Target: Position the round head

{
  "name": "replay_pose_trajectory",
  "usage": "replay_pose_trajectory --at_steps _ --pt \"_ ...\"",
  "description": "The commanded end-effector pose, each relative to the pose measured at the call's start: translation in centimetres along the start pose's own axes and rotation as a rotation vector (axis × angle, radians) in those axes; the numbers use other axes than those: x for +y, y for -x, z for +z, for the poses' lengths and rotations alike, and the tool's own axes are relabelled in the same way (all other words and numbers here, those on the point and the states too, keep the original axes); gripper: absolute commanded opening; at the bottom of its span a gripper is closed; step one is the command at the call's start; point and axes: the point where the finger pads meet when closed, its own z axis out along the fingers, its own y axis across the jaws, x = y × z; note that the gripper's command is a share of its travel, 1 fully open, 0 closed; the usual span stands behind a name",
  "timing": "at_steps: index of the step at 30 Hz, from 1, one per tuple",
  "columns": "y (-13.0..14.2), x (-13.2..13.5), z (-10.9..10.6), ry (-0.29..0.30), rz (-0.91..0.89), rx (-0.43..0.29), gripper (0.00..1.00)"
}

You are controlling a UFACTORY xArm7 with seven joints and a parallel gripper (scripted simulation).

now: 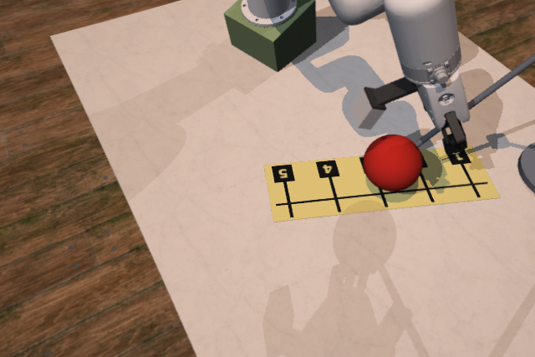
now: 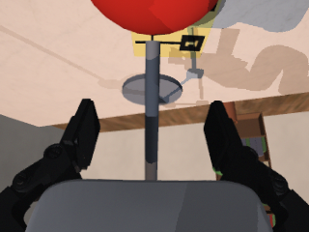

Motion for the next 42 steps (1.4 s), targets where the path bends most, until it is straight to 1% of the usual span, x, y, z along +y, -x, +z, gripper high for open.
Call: replay_pose_trajectory --at_steps 1,23,38,40,42 --pt "0.1 -0.1 -0.1 -0.004 -0.002 -0.001 1.0" --pt "0.1 -0.1 -0.1 -0.004 -0.002 -0.001 1.0" --pt "0.1 -0.1 -6.6 -0.004 -0.002 -0.001 1.0" --pt "0.1 -0.1 -6.6 -0.004 -0.002 -0.001 1.0" --pt "0.1 -0.1 -7.4 -0.004 -0.002 -0.001 1.0"
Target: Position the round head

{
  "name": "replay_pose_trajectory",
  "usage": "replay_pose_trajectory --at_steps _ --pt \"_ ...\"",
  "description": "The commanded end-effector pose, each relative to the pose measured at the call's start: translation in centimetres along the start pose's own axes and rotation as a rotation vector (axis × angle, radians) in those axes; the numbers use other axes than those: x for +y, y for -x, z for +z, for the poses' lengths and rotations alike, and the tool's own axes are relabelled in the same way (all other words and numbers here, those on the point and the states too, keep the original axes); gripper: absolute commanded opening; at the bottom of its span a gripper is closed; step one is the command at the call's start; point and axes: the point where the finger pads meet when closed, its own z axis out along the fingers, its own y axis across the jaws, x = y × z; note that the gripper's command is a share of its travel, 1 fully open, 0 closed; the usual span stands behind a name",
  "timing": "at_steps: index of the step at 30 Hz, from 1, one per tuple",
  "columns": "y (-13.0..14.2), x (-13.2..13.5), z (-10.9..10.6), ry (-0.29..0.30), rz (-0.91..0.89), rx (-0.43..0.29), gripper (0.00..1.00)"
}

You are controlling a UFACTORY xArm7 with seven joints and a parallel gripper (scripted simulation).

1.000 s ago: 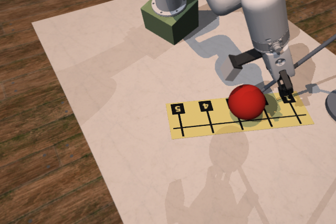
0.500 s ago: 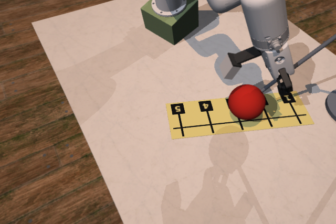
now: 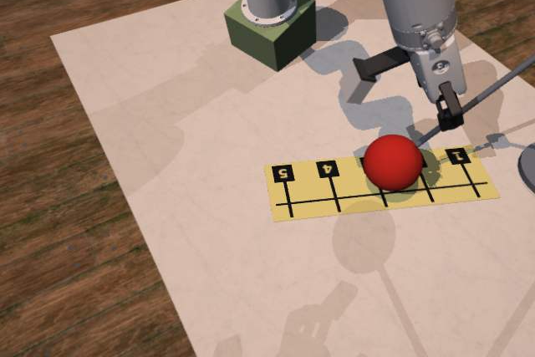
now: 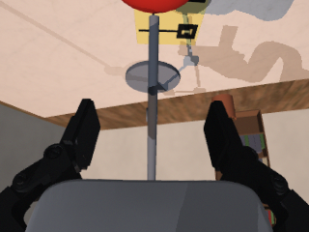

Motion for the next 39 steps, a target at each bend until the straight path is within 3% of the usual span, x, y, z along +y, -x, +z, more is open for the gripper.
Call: replay_pose_trajectory --at_steps 1,13,39 --pt "0.1 -0.1 -1.4 -0.003 -0.002 -0.001 1.0" --pt "0.1 -0.1 -6.2 -0.005 -0.002 -0.001 1.0" --pt "0.1 -0.2 -5.9 -0.007 -0.002 -0.001 1.0"
